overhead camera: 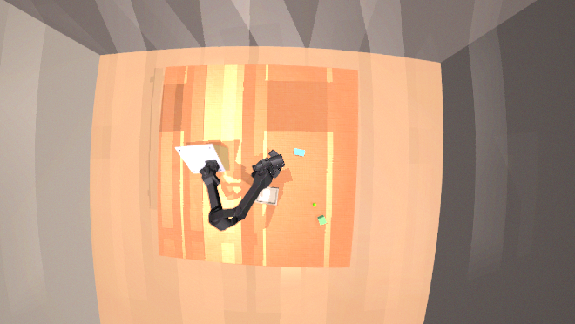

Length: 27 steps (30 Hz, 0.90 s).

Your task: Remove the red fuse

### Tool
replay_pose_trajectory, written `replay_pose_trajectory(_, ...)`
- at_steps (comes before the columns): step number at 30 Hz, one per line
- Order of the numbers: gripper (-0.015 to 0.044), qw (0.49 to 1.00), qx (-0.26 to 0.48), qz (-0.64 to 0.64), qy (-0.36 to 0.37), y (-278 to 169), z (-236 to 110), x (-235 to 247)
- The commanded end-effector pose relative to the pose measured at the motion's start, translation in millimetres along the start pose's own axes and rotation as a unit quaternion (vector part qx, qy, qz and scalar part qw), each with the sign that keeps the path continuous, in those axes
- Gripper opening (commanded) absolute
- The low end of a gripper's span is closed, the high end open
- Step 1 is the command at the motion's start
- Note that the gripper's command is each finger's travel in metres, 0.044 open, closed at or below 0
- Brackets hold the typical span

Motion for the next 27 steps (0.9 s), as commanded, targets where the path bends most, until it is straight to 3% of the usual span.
replay_pose_trajectory(1, 0.001, 1.0, 0.0, 0.0, 0.0, 0.1, -0.1, 0.0)
replay_pose_trajectory(27, 0.0, 1.0, 0.0, 0.0, 0.0, 0.1, -10.0, 0.7)
Point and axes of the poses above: the point midway between the two fingers, 35 mm back from their tips, its own z axis out along the fingers, its own x axis across the jaws, y = z × x, the point moved 1 cm from there along -z, back along the fingers, and after that the axes turned 12 degrees about z, right-handed, at the moved point
